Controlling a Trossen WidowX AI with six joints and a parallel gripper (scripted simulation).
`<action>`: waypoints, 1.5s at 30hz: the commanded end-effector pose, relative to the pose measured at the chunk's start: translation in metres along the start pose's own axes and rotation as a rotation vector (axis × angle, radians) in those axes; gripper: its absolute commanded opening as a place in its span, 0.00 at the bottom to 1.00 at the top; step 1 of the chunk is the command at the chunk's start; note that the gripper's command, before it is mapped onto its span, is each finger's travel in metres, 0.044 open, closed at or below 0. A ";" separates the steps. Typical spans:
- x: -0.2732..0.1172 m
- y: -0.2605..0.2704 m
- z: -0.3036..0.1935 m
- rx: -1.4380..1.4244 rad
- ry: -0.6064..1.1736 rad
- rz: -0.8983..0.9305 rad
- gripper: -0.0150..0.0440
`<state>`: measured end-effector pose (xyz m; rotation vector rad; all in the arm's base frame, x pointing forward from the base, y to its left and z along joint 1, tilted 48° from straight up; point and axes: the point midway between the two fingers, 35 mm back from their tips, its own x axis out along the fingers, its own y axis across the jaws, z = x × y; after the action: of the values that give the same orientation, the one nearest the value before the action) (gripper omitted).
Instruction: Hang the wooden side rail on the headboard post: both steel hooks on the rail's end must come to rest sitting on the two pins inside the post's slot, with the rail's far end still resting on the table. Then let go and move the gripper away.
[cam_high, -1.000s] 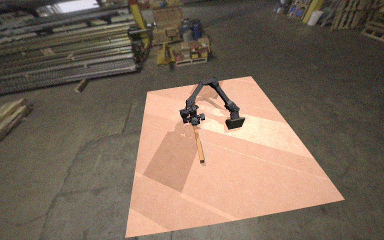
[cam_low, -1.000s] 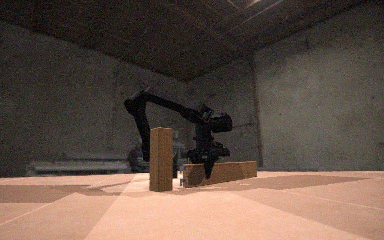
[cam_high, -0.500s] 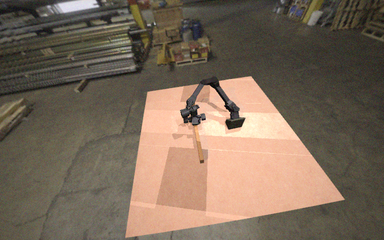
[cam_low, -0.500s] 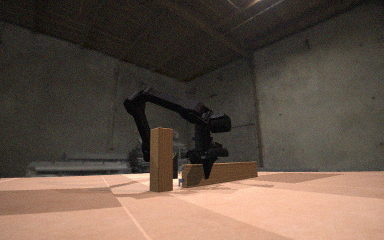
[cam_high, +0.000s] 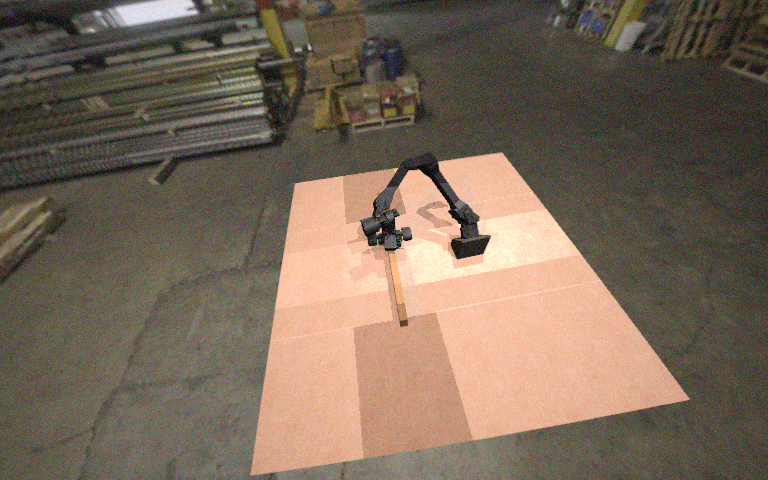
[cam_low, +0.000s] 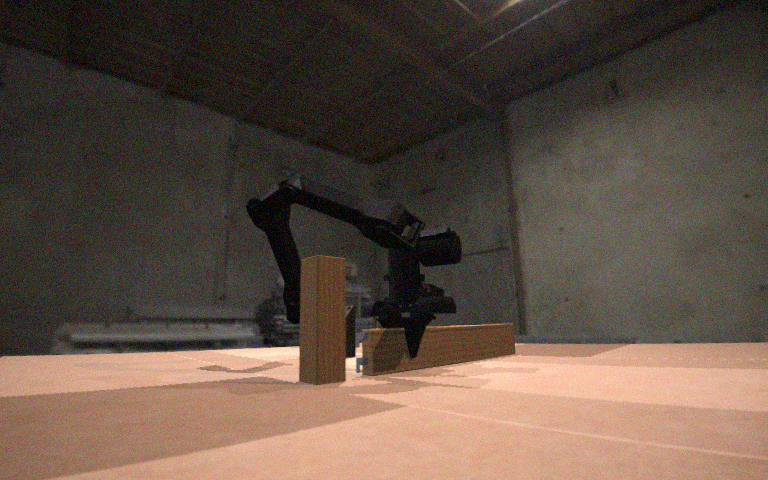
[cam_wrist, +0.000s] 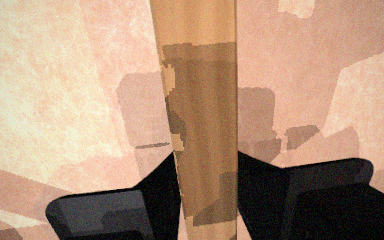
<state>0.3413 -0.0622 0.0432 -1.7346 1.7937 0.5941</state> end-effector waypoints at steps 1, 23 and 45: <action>0.000 0.000 0.000 0.007 0.001 -0.001 0.25; -0.004 0.000 0.000 0.007 0.001 -0.001 0.25; -0.008 0.000 0.000 0.007 0.001 -0.001 0.25</action>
<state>0.3399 -0.0599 0.0466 -1.7273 1.8032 0.5902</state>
